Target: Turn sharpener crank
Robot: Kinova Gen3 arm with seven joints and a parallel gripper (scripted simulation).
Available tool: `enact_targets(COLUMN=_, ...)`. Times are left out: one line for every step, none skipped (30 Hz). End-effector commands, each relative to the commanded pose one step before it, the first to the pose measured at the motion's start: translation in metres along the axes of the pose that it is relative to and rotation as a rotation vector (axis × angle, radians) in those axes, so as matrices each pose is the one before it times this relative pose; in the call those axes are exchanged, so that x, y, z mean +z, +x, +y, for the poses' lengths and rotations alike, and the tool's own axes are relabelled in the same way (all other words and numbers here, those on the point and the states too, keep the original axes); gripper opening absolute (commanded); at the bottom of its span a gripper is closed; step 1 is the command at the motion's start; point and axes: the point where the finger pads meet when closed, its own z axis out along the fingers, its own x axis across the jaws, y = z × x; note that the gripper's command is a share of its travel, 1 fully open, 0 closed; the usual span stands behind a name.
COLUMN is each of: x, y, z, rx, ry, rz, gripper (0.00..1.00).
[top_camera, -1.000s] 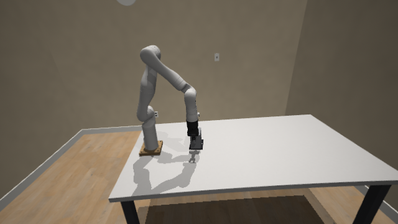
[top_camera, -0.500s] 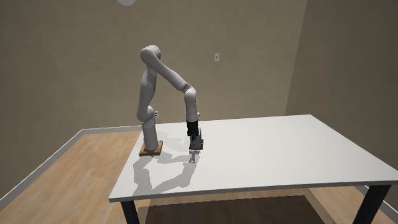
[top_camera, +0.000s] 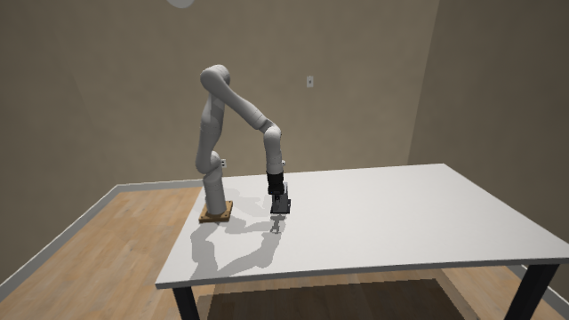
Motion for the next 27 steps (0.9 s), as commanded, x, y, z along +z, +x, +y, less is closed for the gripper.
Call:
enact_targets(x=-0.00035, y=0.00243, z=0.00005, rx=-0.00016, ry=-0.00029, rz=0.00239, gripper=0.0)
enact_targets(x=0.00004, y=0.00076, z=0.0, rx=0.0, ry=0.0, rz=0.0, gripper=0.0)
enact_targets(x=0.0, y=0.0, z=0.0, rx=0.0, ry=0.0, rz=0.0, gripper=0.0)
enact_targets(x=0.0, y=0.0, z=0.0, rx=0.0, ry=0.0, rz=0.0, gripper=0.0)
enact_targets(x=0.00004, y=0.00088, z=0.0, rx=0.0, ry=0.0, rz=0.0, gripper=0.0)
enact_targets(x=0.00007, y=0.001, z=0.0, rx=0.0, ry=0.0, rz=0.0, gripper=0.0)
enact_targets(x=0.00016, y=0.00116, z=0.0, rx=0.0, ry=0.0, rz=0.0, gripper=0.0)
enact_targets(x=0.00018, y=0.00127, z=0.0, rx=0.0, ry=0.0, rz=0.0, gripper=0.0)
enact_targets(x=0.0002, y=0.00139, z=0.0, rx=0.0, ry=0.0, rz=0.0, gripper=0.0)
enact_targets(x=0.00027, y=0.00153, z=0.0, rx=0.0, ry=0.0, rz=0.0, gripper=0.0)
enact_targets(x=0.00039, y=0.00169, z=0.0, rx=0.0, ry=0.0, rz=0.0, gripper=0.0)
enact_targets(x=0.00042, y=0.00179, z=0.0, rx=0.0, ry=0.0, rz=0.0, gripper=0.0)
enact_targets(x=0.00057, y=0.00195, z=0.0, rx=0.0, ry=0.0, rz=0.0, gripper=0.0)
enact_targets(x=0.00069, y=0.00208, z=0.0, rx=0.0, ry=0.0, rz=0.0, gripper=0.0)
enact_targets(x=0.0008, y=0.00216, z=0.0, rx=0.0, ry=0.0, rz=0.0, gripper=0.0)
enact_targets(x=0.00097, y=0.00222, z=0.0, rx=0.0, ry=0.0, rz=0.0, gripper=0.0)
enact_targets(x=0.00106, y=0.00224, z=0.0, rx=0.0, ry=0.0, rz=0.0, gripper=0.0)
enact_targets(x=0.0012, y=0.00218, z=0.0, rx=0.0, ry=0.0, rz=0.0, gripper=0.0)
enact_targets(x=0.00129, y=0.00218, z=0.0, rx=0.0, ry=0.0, rz=0.0, gripper=0.0)
enact_targets(x=0.0, y=0.0, z=0.0, rx=0.0, ry=0.0, rz=0.0, gripper=0.0)
enact_targets(x=0.0, y=0.0, z=0.0, rx=0.0, ry=0.0, rz=0.0, gripper=0.0)
enact_targets(x=0.00142, y=0.0021, z=0.0, rx=0.0, ry=0.0, rz=0.0, gripper=0.0)
enact_targets(x=0.0015, y=0.00207, z=0.0, rx=0.0, ry=0.0, rz=0.0, gripper=0.0)
enact_targets(x=0.00162, y=0.00197, z=0.0, rx=0.0, ry=0.0, rz=0.0, gripper=0.0)
enact_targets(x=0.00169, y=0.00191, z=0.0, rx=0.0, ry=0.0, rz=0.0, gripper=0.0)
enact_targets(x=0.00179, y=0.0018, z=0.0, rx=0.0, ry=0.0, rz=0.0, gripper=0.0)
enact_targets(x=0.00185, y=0.00173, z=0.0, rx=0.0, ry=0.0, rz=0.0, gripper=0.0)
